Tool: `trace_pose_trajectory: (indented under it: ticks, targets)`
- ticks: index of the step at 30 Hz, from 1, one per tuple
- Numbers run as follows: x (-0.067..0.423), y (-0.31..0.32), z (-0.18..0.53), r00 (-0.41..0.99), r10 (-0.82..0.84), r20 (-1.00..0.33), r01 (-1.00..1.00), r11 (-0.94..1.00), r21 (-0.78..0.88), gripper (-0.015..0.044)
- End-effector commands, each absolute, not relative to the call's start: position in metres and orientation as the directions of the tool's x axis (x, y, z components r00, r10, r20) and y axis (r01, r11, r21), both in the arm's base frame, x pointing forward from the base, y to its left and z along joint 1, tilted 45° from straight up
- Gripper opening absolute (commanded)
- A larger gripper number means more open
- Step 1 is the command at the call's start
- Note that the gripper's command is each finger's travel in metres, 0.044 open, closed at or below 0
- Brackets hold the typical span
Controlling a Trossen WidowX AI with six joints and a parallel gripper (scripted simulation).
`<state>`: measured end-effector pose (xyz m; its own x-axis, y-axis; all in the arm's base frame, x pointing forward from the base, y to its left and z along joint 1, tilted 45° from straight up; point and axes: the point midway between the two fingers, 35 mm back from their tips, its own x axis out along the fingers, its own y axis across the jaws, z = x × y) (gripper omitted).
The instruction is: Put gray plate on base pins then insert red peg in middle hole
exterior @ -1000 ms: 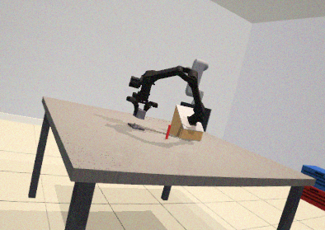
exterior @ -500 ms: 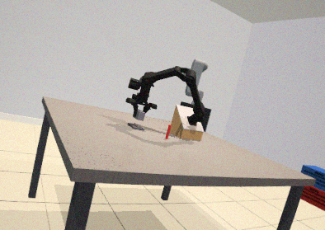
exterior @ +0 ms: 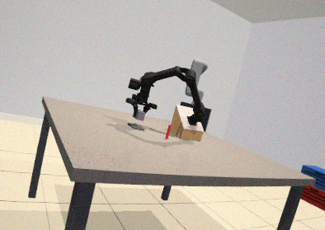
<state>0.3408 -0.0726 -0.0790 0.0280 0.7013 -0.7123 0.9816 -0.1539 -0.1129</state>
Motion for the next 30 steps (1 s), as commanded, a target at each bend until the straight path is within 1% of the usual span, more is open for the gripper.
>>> trace_pose_trajectory:
  ticks: [1, 30]
  targets:
    - [0.34, -0.073, -0.08, 0.026, 0.7, -0.714, 0.982, -0.151, -0.111, 0.0]
    - [0.341, -0.054, -0.101, 0.027, 0.701, -0.713, 0.982, -0.15, -0.111, 0.0]
